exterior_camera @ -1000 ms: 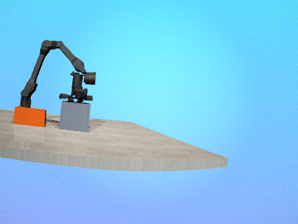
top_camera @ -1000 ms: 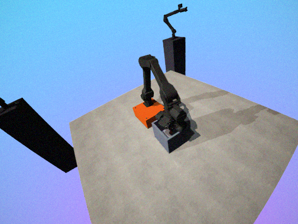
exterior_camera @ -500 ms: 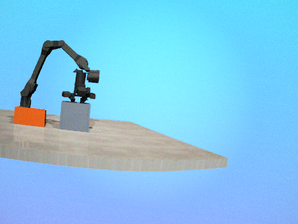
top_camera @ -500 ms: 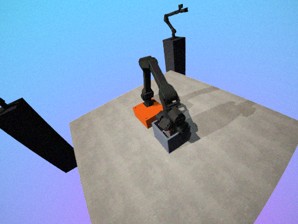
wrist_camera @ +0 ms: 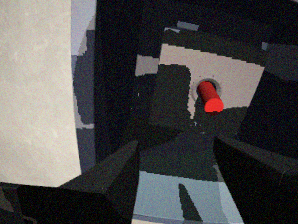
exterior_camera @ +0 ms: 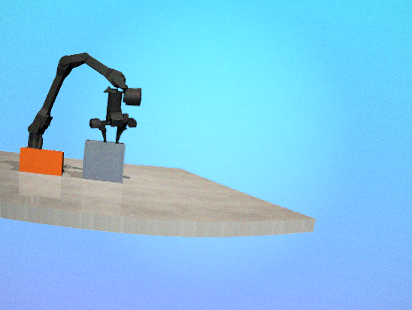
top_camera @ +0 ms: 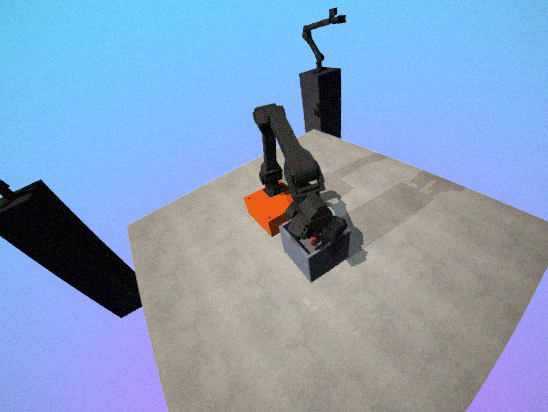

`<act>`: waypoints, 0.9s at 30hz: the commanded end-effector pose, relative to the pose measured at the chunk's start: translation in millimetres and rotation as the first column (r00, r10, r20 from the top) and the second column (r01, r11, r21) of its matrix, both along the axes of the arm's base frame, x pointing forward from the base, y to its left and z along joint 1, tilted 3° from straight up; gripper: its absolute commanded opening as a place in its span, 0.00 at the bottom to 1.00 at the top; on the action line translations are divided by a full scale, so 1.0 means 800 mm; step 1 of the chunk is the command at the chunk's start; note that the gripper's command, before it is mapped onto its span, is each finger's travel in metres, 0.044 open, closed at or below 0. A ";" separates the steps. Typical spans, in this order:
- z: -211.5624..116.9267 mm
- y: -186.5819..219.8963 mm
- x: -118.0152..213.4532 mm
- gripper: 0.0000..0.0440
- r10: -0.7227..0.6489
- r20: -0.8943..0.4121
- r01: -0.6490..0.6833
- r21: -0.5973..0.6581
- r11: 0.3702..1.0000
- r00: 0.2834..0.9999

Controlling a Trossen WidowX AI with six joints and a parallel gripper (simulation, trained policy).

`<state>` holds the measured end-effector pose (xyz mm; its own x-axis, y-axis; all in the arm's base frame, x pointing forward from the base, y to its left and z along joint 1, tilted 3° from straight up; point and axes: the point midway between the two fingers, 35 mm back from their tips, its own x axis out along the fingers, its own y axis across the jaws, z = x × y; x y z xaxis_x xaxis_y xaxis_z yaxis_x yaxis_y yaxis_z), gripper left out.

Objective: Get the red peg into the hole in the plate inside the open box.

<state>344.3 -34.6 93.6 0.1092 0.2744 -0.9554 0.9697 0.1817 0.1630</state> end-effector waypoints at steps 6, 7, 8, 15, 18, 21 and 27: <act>0.021 -0.007 0.009 0.50 -0.003 0.038 0.001 0.052 0.999 0.999; 0.024 -0.008 0.011 0.48 -0.003 0.043 0.001 0.056 0.998 0.999; 0.026 -0.010 0.012 0.46 -0.002 0.049 -0.001 0.060 0.998 0.999; 0.040 -0.019 0.023 0.39 0.011 0.098 -0.019 0.078 0.997 0.995; 0.044 -0.024 0.028 0.38 0.019 0.118 -0.029 0.083 0.996 0.993; 0.048 -0.028 0.034 0.38 0.028 0.140 -0.040 0.088 0.995 0.990; 0.055 -0.038 0.048 0.38 0.051 0.193 -0.070 0.092 0.993 0.980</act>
